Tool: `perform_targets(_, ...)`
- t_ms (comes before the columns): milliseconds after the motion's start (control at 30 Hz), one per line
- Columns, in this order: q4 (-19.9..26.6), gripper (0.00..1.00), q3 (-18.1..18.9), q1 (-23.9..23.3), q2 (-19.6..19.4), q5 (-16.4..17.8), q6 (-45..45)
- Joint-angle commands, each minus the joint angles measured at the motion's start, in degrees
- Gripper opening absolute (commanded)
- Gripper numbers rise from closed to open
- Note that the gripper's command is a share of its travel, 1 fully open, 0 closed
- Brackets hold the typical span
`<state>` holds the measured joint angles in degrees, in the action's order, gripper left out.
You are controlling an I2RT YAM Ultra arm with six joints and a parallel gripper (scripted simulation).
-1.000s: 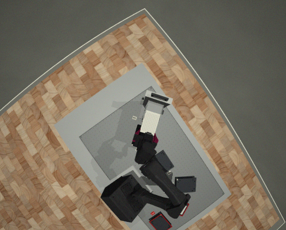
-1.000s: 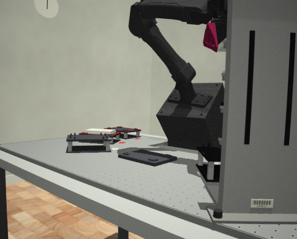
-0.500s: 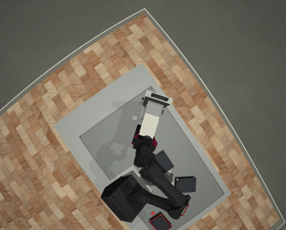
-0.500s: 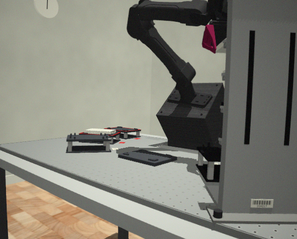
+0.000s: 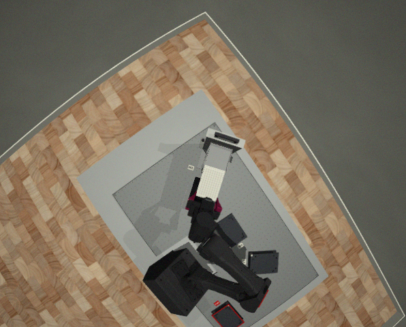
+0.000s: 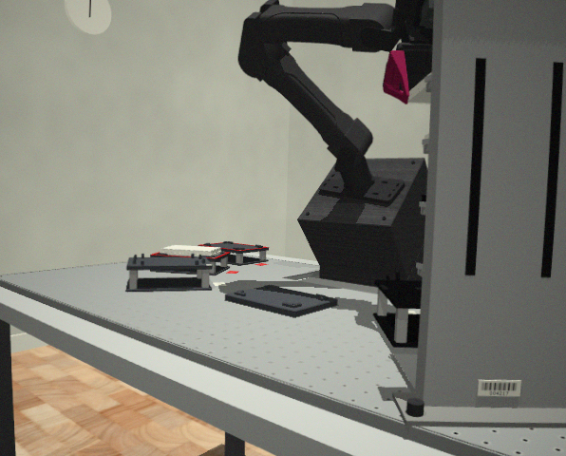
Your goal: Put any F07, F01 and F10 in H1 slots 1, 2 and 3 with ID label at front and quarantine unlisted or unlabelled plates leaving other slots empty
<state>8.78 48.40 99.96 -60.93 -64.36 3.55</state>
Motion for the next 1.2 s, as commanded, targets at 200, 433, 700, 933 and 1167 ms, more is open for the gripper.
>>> perform_targets(200,1.64,0.86,-1.22,2.72,1.61,-2.22,-2.14)
perform_targets(433,2.74,0.86,-2.07,3.97,2.37,-3.36,-3.42)
perform_targets(700,4.93,0.86,-3.27,6.04,3.46,-5.24,-5.87)
perform_targets(933,6.76,0.86,-4.45,7.67,4.35,-6.70,-8.11)
perform_targets(1167,7.64,0.86,-5.54,8.57,4.99,-7.48,-9.50)
